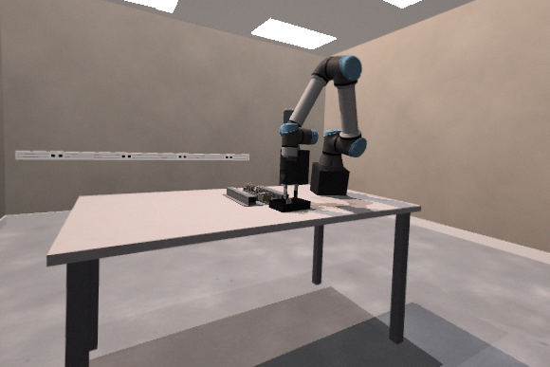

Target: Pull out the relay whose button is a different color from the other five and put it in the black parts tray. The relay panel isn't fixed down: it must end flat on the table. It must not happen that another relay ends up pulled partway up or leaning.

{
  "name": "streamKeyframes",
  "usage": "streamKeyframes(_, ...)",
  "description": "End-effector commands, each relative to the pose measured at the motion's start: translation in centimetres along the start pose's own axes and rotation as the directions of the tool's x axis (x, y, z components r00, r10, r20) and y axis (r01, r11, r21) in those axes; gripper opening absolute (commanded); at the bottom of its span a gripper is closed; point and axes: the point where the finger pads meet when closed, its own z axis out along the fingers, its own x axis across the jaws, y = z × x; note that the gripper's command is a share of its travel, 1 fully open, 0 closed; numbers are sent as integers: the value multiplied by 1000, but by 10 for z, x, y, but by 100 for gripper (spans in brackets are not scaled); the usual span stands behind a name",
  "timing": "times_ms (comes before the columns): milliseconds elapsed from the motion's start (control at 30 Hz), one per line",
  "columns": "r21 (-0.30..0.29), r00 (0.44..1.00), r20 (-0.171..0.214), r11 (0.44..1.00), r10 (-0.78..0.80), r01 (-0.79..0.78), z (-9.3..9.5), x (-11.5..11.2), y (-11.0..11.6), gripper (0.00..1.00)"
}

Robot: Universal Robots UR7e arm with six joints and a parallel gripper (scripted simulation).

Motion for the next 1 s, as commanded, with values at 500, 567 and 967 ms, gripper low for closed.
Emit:
streamKeyframes(500,0,1000,0,1000,2,-2,-6,0,1,98)
streamKeyframes(567,0,1000,0,1000,2,-2,-6,0,1,98)
streamKeyframes(967,0,1000,0,1000,2,-2,-8,0,1,98)
